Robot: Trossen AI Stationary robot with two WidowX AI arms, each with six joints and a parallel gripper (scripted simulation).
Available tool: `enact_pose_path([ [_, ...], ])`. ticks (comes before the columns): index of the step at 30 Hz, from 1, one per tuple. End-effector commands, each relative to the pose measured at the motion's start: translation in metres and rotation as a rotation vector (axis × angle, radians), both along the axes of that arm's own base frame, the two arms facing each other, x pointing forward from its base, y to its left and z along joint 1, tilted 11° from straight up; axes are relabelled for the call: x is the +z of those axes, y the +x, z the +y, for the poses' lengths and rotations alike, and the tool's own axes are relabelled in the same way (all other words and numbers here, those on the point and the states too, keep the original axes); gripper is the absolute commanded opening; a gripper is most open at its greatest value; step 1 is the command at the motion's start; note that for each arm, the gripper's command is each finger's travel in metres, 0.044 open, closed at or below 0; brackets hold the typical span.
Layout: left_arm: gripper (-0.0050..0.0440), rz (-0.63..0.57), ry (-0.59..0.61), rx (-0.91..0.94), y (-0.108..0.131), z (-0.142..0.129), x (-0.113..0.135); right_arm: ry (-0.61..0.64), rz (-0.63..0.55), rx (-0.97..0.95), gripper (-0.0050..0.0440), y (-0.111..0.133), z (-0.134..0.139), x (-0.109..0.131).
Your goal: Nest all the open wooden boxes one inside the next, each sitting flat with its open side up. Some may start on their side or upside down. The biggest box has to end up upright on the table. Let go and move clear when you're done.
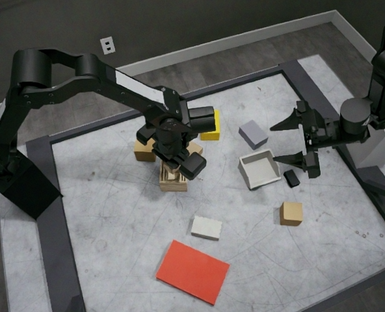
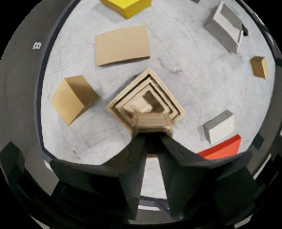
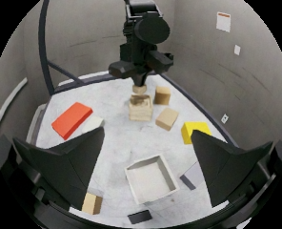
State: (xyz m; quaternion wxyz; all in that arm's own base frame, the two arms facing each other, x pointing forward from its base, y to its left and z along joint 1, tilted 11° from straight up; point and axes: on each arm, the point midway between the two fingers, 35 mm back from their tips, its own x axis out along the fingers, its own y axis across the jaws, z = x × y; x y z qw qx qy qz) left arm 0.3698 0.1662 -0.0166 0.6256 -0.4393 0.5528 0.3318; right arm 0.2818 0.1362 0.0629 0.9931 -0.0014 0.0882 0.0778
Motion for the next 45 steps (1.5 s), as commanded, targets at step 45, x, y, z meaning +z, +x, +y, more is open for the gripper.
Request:
enact_pose_path([
  [45,0.0110,0.062,-0.259,1.441,0.0015,0.0061,0.0139,0.005,-0.010,0.001,0.0400,0.0002,0.0008,0.0030],
])
